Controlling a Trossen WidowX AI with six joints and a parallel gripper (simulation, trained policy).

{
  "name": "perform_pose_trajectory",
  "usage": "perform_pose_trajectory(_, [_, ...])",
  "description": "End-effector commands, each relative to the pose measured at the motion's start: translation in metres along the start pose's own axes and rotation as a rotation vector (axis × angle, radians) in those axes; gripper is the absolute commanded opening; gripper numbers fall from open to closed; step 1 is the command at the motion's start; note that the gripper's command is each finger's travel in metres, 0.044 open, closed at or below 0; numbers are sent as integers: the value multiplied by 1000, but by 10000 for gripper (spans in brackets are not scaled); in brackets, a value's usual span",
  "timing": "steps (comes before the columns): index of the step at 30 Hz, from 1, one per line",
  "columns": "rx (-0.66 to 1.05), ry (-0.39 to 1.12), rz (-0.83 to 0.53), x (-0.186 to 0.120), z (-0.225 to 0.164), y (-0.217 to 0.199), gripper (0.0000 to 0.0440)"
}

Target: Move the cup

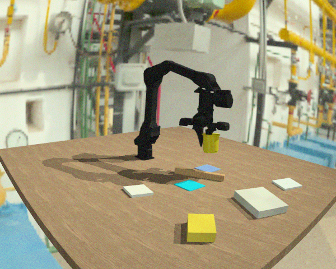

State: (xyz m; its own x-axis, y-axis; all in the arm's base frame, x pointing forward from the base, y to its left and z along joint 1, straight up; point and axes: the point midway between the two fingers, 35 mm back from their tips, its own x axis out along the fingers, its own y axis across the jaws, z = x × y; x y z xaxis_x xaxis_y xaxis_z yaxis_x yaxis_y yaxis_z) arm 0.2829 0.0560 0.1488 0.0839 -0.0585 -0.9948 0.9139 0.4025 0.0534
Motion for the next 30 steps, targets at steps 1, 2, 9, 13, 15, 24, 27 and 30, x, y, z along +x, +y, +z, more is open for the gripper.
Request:
perform_pose_trajectory(1, [21, -14, 25, -3, 11, 4, 0])
perform_pose_trajectory(2, [29, -18, 30, -3, 14, 5, 0])
perform_pose_trajectory(9, [81, -42, 65, 0, 40, 10, 0])
perform_pose_trajectory(13, [110, -55, 79, 4, 55, 12, 0])
perform_pose_trajectory(15, [125, -62, 85, 7, 63, 13, 0])
perform_pose_trajectory(24, [182, -87, 99, 23, 93, 12, 0])
perform_pose_trajectory(27, [199, -93, 101, 30, 102, 11, 0])
perform_pose_trajectory(30, [214, -98, 101, 37, 109, 8, 0])
